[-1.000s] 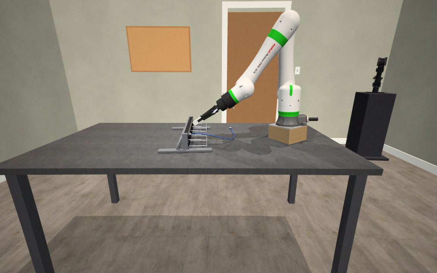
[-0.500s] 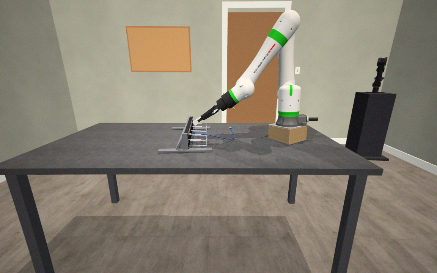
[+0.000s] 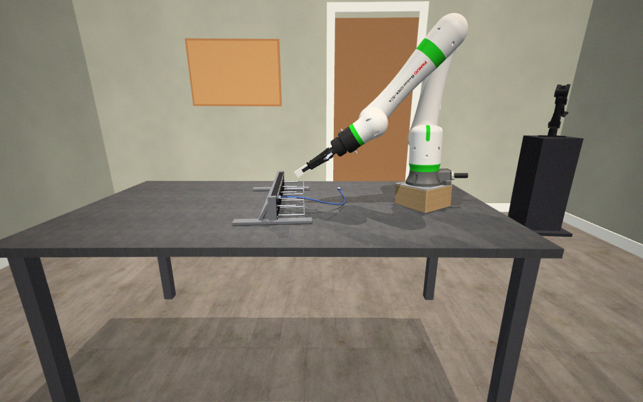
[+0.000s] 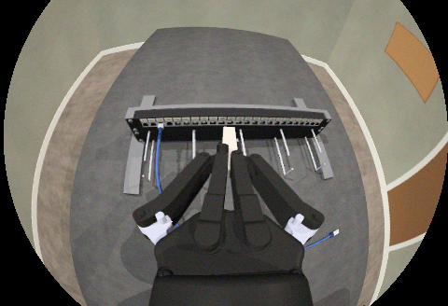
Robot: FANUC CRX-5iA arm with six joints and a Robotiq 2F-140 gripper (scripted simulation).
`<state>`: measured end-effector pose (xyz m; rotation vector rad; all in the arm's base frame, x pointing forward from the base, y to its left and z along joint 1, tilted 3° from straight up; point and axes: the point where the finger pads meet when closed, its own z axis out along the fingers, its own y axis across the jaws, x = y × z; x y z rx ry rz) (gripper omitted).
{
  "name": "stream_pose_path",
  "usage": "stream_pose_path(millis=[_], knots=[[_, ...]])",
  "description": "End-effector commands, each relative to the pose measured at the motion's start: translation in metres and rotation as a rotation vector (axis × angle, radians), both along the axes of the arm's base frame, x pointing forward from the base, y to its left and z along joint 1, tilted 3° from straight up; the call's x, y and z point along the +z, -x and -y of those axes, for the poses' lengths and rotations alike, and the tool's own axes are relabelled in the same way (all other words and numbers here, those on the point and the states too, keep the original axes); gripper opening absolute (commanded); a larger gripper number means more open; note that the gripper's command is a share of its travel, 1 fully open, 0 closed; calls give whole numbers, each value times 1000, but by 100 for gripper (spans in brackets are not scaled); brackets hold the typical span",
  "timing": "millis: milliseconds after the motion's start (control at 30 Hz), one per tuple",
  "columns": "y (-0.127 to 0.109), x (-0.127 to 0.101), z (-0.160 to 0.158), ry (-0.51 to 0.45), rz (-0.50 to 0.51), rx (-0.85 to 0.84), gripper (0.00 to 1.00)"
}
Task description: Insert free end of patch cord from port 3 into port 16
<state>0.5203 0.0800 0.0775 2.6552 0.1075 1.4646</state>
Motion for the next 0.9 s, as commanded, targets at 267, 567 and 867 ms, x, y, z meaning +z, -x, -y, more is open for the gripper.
stream_pose_path(millis=[267,567,867], knots=[[43,30,6,-84,-29,131,0],[43,30,6,-84,-29,131,0],[43,30,6,-84,-29,131,0]])
